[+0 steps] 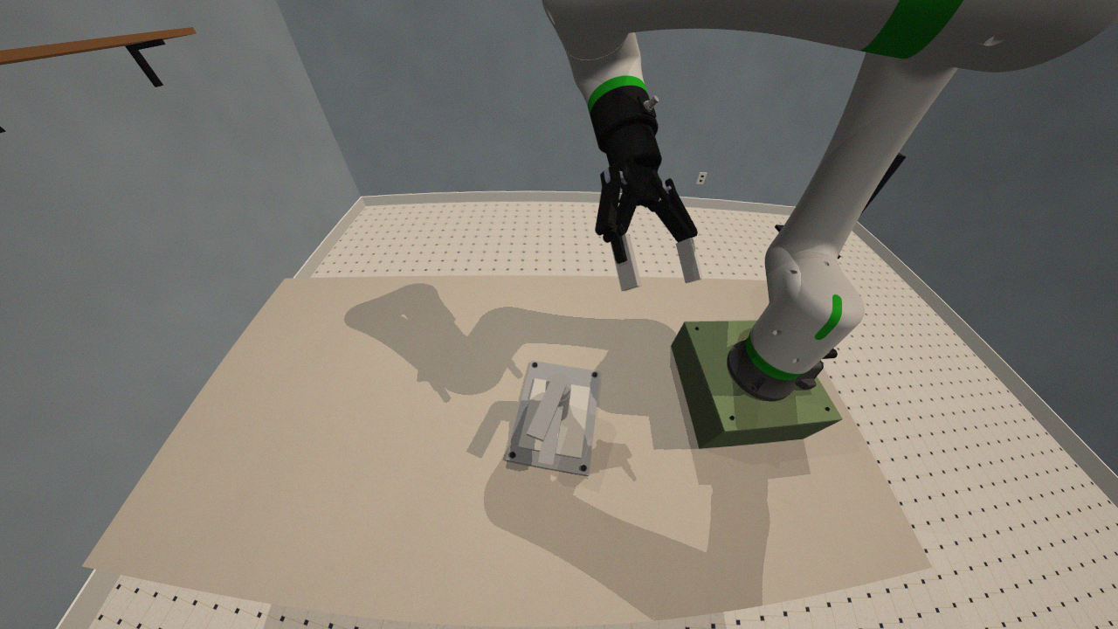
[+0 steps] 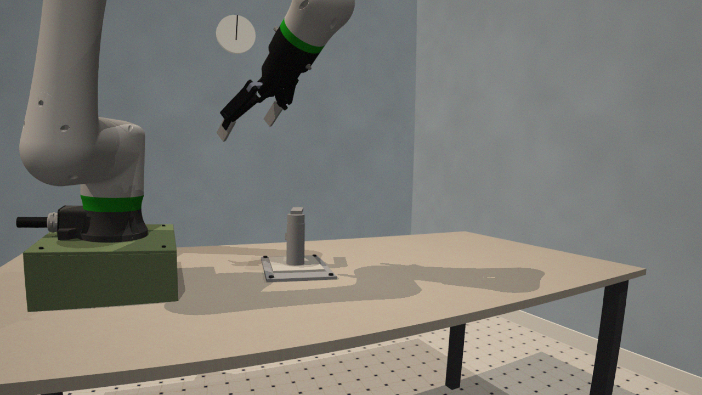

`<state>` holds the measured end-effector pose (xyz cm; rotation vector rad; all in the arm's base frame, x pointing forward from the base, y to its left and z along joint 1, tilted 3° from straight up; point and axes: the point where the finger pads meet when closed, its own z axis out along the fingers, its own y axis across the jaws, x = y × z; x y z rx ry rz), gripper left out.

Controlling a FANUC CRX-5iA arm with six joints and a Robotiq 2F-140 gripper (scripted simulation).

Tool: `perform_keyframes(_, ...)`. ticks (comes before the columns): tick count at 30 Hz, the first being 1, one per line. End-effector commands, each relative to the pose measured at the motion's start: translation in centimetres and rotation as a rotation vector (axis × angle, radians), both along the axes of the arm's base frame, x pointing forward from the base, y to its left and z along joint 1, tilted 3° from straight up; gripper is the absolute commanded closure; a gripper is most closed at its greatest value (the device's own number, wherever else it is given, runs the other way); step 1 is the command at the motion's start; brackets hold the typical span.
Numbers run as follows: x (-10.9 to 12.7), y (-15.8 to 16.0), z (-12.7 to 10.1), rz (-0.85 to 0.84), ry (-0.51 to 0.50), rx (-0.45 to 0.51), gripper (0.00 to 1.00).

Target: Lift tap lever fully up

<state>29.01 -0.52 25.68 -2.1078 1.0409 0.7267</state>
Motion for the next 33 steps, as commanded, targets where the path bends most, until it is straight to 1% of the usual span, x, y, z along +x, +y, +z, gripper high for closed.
perform_keyframes(1,0.8,0.4,-2.1,0.131,-0.085,-0.061,0.0)
perform_keyframes(8,2.2,0.9,-4.8,0.336,-0.208,-0.139,0.0)
perform_keyframes(10,2.2,0.9,-4.8,0.336,-0.208,-0.139,0.0)
perform_keyframes(11,2.9,1.1,-5.8,0.426,-0.26,-0.168,0.0)
perform_keyframes(18,4.6,1.6,-7.7,0.638,-0.377,-0.226,0.0)
perform_keyframes(25,6.8,2.4,-9.3,0.874,-0.5,-0.275,0.0)
perform_keyframes(27,6.8,2.4,-9.3,0.874,-0.5,-0.275,0.0)
perform_keyframes(28,7.8,2.9,-9.8,0.973,-0.55,-0.291,0.0)
perform_keyframes(33,9.4,3.7,-10.5,1.132,-0.628,-0.313,0.0)
